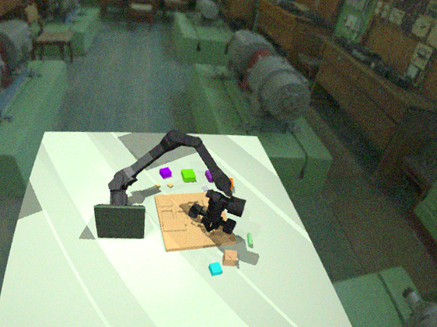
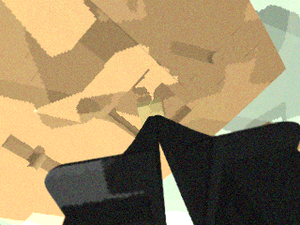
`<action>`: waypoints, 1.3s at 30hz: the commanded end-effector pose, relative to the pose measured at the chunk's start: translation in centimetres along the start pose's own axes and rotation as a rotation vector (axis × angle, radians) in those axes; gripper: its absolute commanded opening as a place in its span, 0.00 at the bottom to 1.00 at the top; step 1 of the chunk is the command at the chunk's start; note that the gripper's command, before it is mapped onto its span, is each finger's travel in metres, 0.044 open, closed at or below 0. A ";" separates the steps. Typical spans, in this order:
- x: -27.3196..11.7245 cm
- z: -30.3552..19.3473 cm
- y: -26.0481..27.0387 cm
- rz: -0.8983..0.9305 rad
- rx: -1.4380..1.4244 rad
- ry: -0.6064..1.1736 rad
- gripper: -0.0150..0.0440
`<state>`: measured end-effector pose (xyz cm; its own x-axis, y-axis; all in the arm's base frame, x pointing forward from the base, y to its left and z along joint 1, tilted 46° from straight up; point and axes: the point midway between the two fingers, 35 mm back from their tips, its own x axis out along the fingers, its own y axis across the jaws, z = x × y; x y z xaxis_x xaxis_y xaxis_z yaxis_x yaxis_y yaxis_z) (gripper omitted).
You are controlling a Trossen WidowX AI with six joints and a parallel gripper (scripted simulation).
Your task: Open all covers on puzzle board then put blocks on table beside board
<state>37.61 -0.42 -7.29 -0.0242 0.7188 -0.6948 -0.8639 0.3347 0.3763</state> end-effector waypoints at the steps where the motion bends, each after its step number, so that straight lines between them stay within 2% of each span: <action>1: 0.0 -0.1 0.0 0.002 -0.003 0.006 0.25; 39: 1.5 0.1 0.2 0.002 -0.063 0.005 0.25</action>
<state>37.44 0.58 -8.20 -0.0272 0.7139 -0.6997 -0.8722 0.3251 0.3655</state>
